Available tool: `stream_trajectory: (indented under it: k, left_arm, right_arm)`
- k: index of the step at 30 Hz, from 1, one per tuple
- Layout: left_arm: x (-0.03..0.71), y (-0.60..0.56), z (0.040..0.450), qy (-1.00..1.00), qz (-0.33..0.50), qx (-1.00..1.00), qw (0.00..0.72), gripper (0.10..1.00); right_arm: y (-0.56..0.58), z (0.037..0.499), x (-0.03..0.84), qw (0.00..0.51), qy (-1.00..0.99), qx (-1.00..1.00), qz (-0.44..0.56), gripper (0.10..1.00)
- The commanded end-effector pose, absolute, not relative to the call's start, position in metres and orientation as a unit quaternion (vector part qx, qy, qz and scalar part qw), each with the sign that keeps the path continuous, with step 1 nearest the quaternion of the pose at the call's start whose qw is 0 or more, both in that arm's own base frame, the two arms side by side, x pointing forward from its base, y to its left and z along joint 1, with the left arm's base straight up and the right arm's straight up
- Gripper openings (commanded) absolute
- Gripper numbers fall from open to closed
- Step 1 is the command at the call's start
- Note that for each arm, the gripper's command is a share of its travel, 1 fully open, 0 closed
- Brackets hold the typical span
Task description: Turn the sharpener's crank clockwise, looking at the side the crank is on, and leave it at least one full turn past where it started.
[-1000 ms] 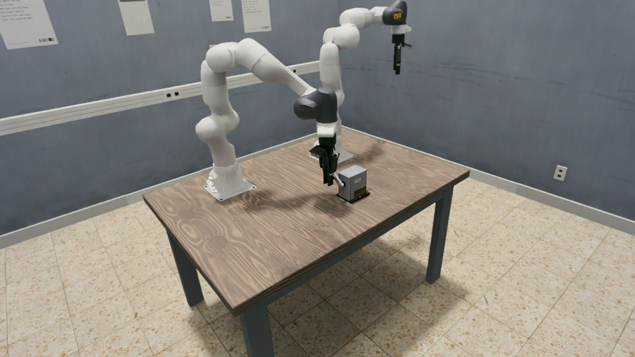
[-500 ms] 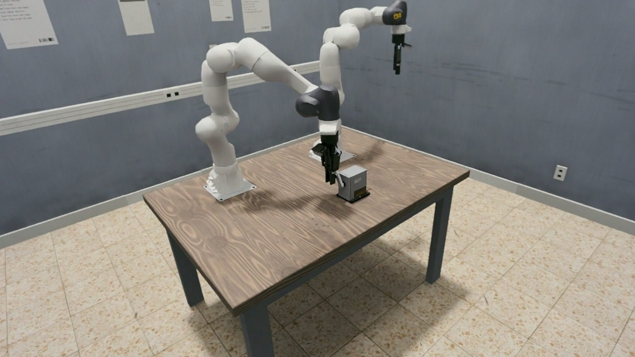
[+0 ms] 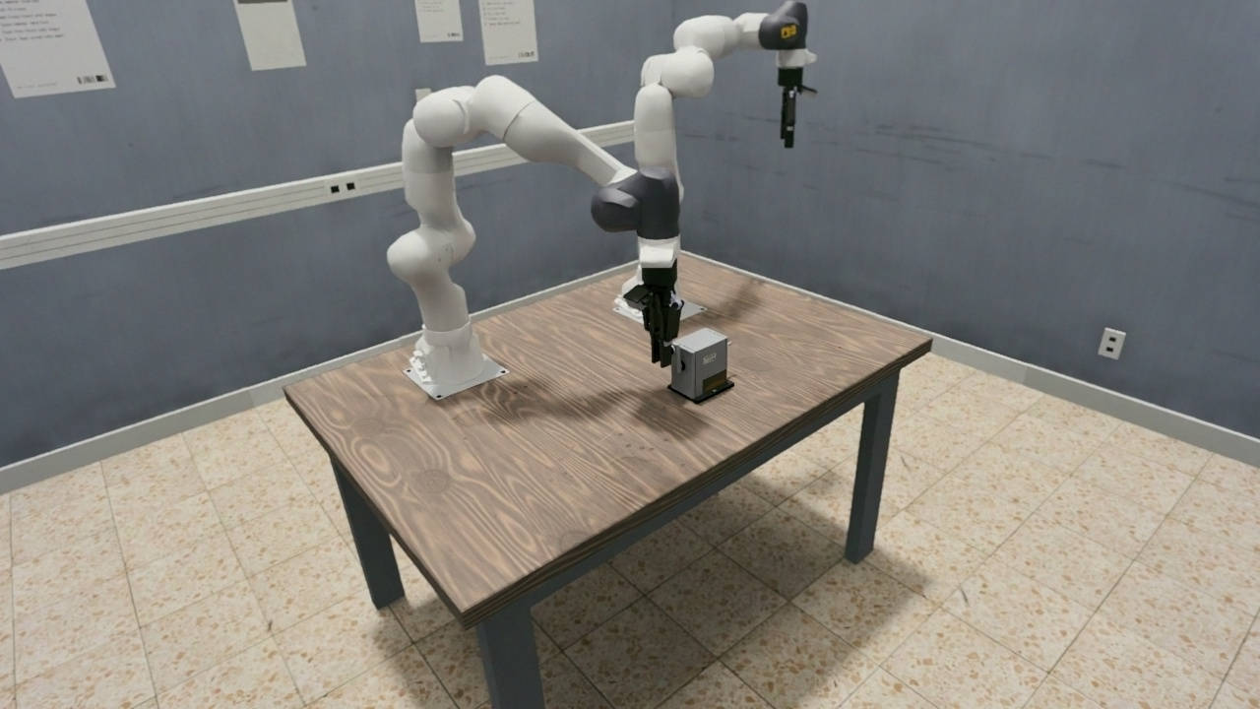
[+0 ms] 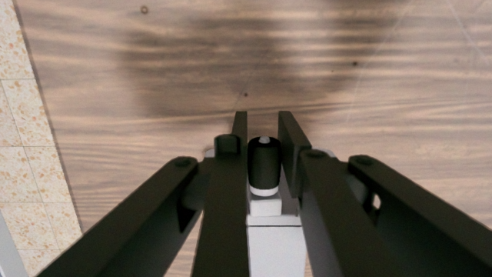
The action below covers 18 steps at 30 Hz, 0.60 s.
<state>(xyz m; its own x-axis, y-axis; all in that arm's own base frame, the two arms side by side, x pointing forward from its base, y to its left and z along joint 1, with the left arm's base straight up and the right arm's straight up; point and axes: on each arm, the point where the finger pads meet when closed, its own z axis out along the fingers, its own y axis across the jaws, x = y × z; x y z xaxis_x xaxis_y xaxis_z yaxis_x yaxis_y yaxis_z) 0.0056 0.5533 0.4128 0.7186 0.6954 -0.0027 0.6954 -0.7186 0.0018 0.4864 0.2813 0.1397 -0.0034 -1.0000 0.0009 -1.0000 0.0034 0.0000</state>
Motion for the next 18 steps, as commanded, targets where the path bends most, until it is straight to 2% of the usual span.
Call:
stream_trajectory:
  k: [1,18]
  left_arm:
    - [0.005,0.554,0.413,0.378,0.0,0.926,0.0,1.0]
    - [0.005,0.554,0.413,0.378,0.0,0.926,0.0,1.0]
  right_arm:
    - [0.281,0.138,0.493,0.0,-0.707,0.707,0.0,0.099]
    - [0.281,0.133,0.512,0.0,-0.707,0.707,0.0,0.099]
